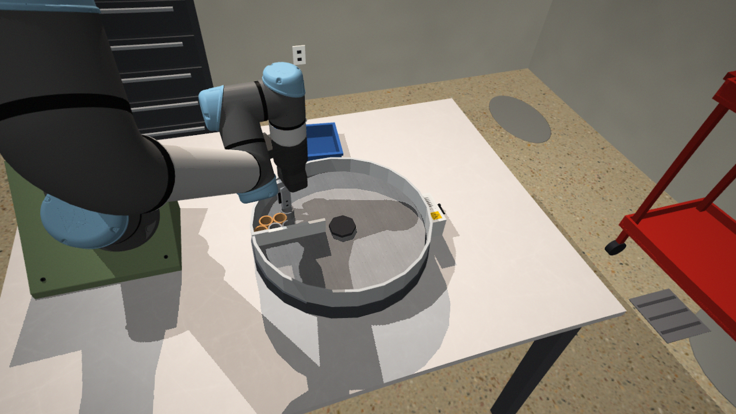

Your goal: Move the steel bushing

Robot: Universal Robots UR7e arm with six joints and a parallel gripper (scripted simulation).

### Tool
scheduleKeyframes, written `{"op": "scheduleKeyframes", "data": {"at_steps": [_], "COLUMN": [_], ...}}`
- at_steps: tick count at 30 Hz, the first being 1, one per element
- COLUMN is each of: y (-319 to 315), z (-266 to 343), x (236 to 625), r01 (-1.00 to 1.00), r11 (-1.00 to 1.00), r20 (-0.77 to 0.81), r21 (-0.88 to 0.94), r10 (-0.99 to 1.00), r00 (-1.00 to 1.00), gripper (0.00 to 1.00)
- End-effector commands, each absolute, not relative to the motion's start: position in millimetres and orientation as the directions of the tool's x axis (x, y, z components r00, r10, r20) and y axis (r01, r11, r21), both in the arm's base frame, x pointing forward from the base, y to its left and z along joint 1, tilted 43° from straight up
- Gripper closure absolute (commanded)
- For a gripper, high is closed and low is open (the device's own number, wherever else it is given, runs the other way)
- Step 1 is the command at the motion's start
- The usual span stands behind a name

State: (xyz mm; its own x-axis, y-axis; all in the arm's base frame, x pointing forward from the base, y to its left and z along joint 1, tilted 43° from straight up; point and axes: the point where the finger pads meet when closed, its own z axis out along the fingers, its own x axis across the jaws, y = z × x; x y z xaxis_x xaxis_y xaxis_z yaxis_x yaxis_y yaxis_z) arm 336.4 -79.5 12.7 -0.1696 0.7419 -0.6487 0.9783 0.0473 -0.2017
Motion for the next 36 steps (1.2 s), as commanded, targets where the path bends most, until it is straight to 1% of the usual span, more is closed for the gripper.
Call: {"op": "scheduleKeyframes", "data": {"at_steps": [1,36], "y": [-84.1,-84.1], "z": [7.8,7.8], "x": [335.9,335.9], "r01": [0.978,0.978], "r11": [0.048,0.048], "r20": [-0.649,-0.649], "r21": [-0.201,-0.201], "r10": [0.742,0.742], "r00": [-0.169,-0.169], "gripper": [0.6,0.6]}}
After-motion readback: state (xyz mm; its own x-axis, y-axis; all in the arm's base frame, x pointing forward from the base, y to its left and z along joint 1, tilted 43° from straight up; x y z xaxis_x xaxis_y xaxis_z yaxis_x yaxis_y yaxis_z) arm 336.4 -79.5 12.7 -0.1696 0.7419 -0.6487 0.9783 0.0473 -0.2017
